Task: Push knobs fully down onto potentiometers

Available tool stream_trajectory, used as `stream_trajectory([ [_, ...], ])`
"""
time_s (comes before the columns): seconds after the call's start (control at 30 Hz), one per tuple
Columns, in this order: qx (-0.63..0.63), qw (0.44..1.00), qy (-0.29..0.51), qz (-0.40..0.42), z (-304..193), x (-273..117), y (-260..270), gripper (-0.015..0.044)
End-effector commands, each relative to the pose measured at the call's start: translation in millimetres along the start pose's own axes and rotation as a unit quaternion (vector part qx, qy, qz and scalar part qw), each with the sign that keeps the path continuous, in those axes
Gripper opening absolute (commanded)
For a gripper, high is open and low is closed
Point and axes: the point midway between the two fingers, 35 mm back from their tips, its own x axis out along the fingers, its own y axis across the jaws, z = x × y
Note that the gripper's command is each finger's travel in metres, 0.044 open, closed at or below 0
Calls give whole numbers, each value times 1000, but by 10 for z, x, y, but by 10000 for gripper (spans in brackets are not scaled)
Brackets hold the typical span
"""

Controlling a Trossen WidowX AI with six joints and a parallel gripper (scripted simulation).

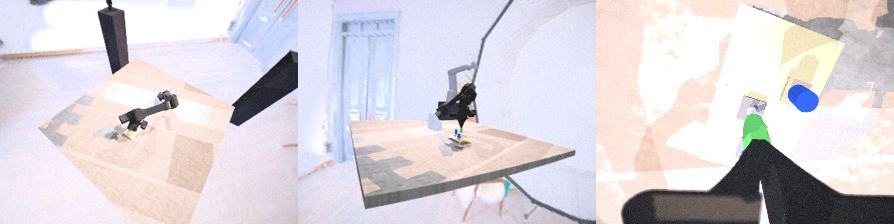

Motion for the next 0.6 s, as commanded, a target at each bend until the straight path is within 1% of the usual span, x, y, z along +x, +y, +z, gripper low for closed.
stream_trajectory([
  [0.0, 1, 1000, -2, 2, 9, -1, 6, 0],
  [0.57, 1, 1000, -2, 2, 9, 75, 8, 0],
])
